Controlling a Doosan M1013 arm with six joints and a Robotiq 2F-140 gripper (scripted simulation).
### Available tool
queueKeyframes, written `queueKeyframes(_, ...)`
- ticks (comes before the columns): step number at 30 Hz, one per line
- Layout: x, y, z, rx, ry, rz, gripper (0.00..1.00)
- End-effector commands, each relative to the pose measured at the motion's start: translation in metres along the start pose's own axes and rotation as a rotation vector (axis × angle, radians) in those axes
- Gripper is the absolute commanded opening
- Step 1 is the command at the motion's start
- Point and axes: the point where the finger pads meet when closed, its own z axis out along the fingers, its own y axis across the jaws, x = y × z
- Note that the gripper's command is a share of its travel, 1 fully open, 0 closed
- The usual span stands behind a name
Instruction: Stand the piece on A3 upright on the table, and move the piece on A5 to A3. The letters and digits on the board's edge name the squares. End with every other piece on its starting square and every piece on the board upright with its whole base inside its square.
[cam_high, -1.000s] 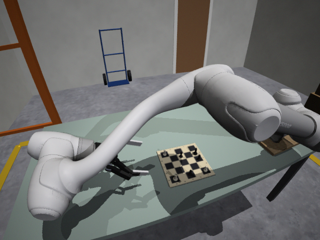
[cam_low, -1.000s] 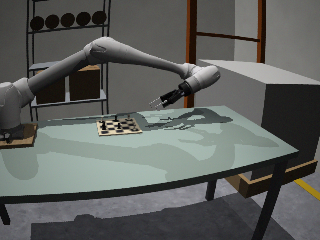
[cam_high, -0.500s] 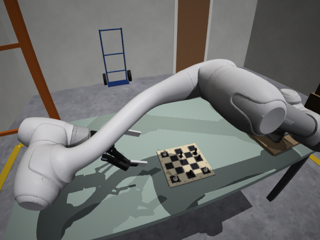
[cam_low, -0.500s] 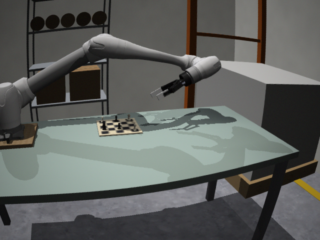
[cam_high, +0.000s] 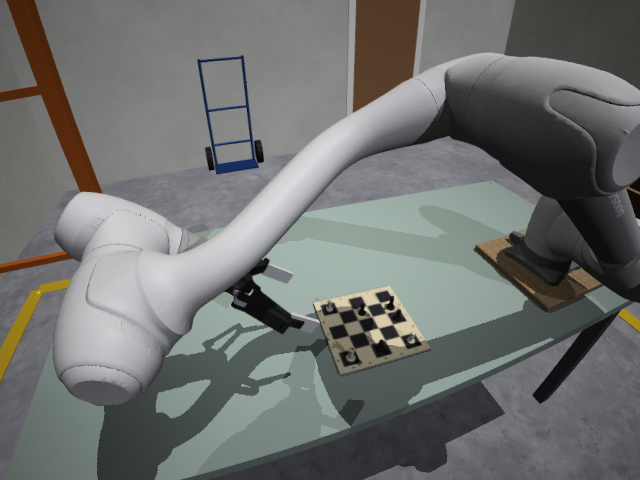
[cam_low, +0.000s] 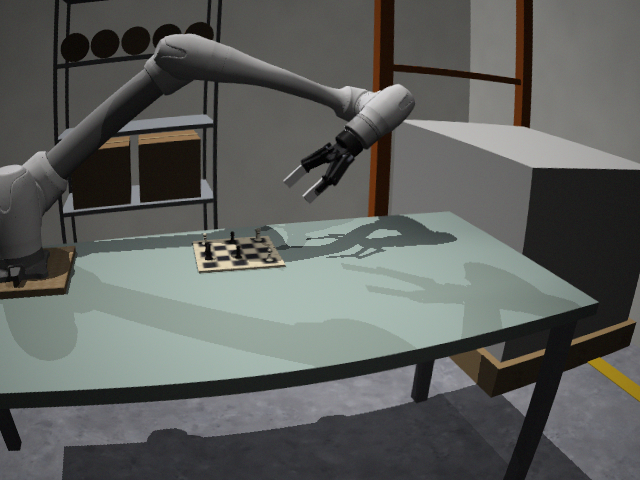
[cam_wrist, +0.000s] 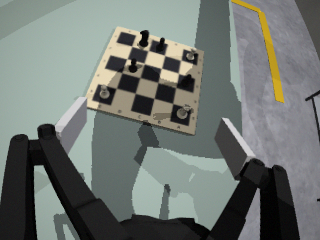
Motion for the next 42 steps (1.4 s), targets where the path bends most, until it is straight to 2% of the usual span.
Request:
queueKeyframes(1,0.015,0.016,0.016,0.034,-0.184,-0.178,1.00)
queueKeyframes(3,0.015,0.016,0.016,0.034,-0.184,-0.178,1.00)
queueKeyframes(4,0.022,0.022,0.023,0.055,-0.249,-0.250,1.00)
queueKeyframes(6,0.022,0.022,0.023,0.055,-0.249,-0.250,1.00)
queueKeyframes(7,0.030,0.029,0.032,0.081,-0.314,-0.323,1.00)
queueKeyframes(9,0.030,0.029,0.032,0.081,-0.314,-0.323,1.00)
queueKeyframes(10,0.038,0.035,0.041,0.111,-0.378,-0.395,1.00)
queueKeyframes(12,0.038,0.035,0.041,0.111,-0.378,-0.395,1.00)
queueKeyframes(13,0.046,0.042,0.050,0.144,-0.440,-0.465,1.00)
queueKeyframes(16,0.046,0.042,0.050,0.144,-0.440,-0.465,1.00)
queueKeyframes(17,0.054,0.048,0.060,0.180,-0.499,-0.531,1.00)
queueKeyframes(18,0.054,0.048,0.060,0.180,-0.499,-0.531,1.00)
queueKeyframes(19,0.062,0.053,0.070,0.217,-0.553,-0.593,1.00)
queueKeyframes(20,0.062,0.053,0.070,0.217,-0.553,-0.593,1.00)
queueKeyframes(21,0.070,0.058,0.079,0.255,-0.602,-0.649,1.00)
queueKeyframes(23,0.070,0.058,0.079,0.255,-0.602,-0.649,1.00)
queueKeyframes(24,0.077,0.063,0.088,0.291,-0.646,-0.699,1.00)
queueKeyframes(25,0.077,0.063,0.088,0.291,-0.646,-0.699,1.00)
queueKeyframes(26,0.084,0.066,0.097,0.325,-0.684,-0.742,1.00)
queueKeyframes(29,0.089,0.070,0.104,0.355,-0.715,-0.778,1.00)
queueKeyframes(31,0.098,0.074,0.115,0.401,-0.760,-0.830,1.00)
queueKeyframes(33,0.098,0.074,0.115,0.401,-0.760,-0.830,1.00)
queueKeyframes(36,0.103,0.076,0.122,0.432,-0.788,-0.862,1.00)
queueKeyframes(42,0.104,0.077,0.123,0.435,-0.791,-0.865,1.00)
